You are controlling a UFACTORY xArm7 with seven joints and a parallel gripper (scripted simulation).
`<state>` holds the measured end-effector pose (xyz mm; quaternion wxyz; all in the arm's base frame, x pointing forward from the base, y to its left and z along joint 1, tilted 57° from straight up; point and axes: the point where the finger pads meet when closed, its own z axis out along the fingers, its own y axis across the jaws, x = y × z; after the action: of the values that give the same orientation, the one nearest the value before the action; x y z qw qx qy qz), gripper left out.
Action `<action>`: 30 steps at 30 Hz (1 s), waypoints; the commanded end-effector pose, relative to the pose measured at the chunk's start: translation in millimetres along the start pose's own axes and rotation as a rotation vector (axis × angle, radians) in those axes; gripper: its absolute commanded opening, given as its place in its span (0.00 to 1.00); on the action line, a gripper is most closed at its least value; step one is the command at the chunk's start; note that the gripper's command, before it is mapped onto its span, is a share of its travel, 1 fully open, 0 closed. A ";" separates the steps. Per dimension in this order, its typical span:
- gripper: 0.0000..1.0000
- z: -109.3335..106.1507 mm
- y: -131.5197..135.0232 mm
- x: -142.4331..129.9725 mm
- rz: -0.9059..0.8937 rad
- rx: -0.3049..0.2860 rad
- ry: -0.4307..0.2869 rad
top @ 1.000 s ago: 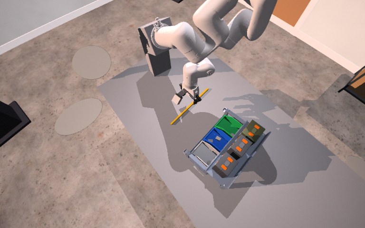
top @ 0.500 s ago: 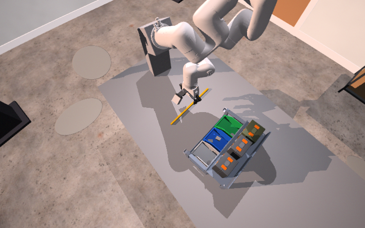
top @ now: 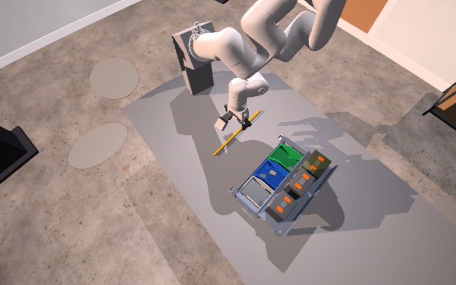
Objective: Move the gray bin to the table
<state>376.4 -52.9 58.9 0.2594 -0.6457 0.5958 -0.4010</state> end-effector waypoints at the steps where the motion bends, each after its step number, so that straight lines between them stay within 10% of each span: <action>1: 1.00 -10.8 -0.6 -0.4 0.000 0.000 0.001; 5: 1.00 -52.5 -3.9 -4.0 -0.002 0.001 0.001; 17: 1.00 -52.5 -3.9 -4.0 -0.002 0.001 0.001; 18: 1.00 -10.8 -0.6 -0.4 0.000 0.000 0.001; 22: 1.00 -52.5 -3.9 -4.0 -0.002 0.001 0.001; 30: 1.00 -52.5 -3.9 -4.0 -0.002 0.001 0.001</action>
<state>376.4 -52.9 58.9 0.2594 -0.6457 0.5959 -0.4010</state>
